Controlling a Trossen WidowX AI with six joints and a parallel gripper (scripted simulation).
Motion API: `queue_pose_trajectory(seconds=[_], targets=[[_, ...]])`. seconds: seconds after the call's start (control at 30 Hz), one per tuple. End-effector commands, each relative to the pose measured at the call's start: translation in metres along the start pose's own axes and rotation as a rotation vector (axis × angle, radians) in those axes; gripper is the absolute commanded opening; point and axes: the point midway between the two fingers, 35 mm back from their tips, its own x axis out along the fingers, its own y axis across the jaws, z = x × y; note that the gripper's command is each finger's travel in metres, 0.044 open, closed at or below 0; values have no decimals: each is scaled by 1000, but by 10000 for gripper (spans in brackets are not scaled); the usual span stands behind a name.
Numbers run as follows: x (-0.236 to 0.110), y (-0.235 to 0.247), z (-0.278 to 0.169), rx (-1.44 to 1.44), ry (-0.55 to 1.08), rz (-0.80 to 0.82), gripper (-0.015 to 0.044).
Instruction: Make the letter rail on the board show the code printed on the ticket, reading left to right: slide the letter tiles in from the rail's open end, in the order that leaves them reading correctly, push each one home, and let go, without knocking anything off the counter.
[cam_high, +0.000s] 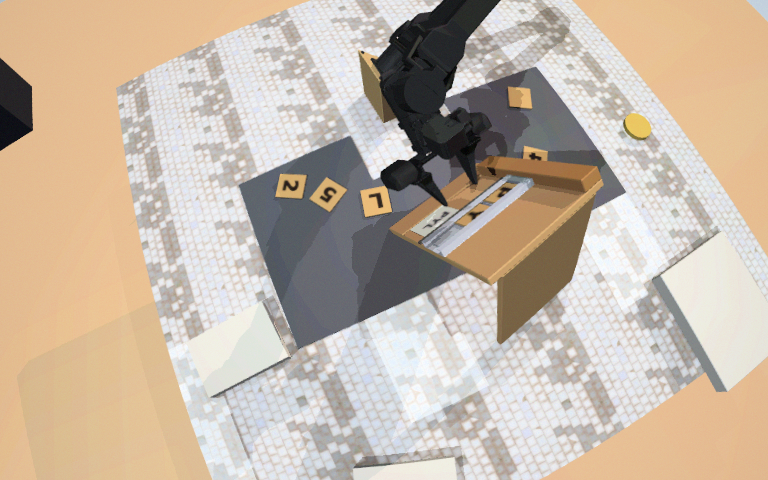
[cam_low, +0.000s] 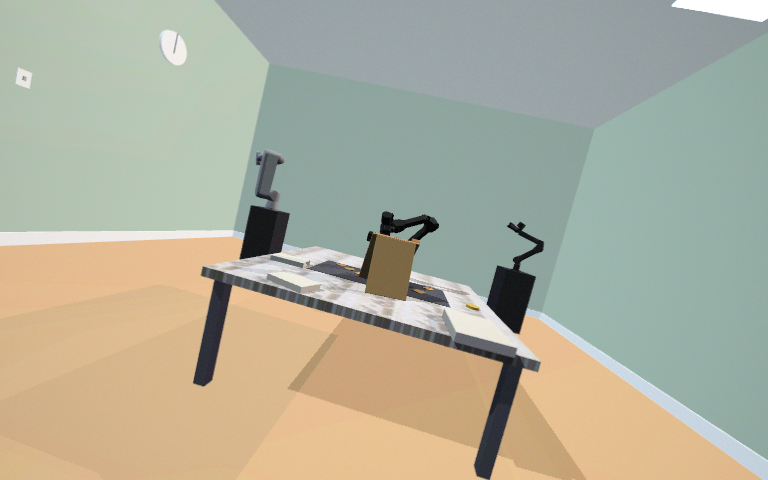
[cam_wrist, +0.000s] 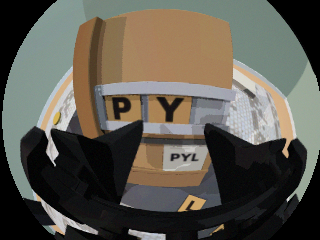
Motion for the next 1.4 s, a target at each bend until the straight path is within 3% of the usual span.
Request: queue_pose_trajectory(seconds=[0.0,0.1,0.47,0.8,1.07,1.37], targets=[[-1,2,3,-9,-2,6,295],[-1,2,3,-9,-2,6,295],[0,1,1,-1,0,0,6],[4,-10,6,0,36,-25,0],[19,-43,20,-3,286,-93,0],[22,-37,25,-13,605,-37,0]])
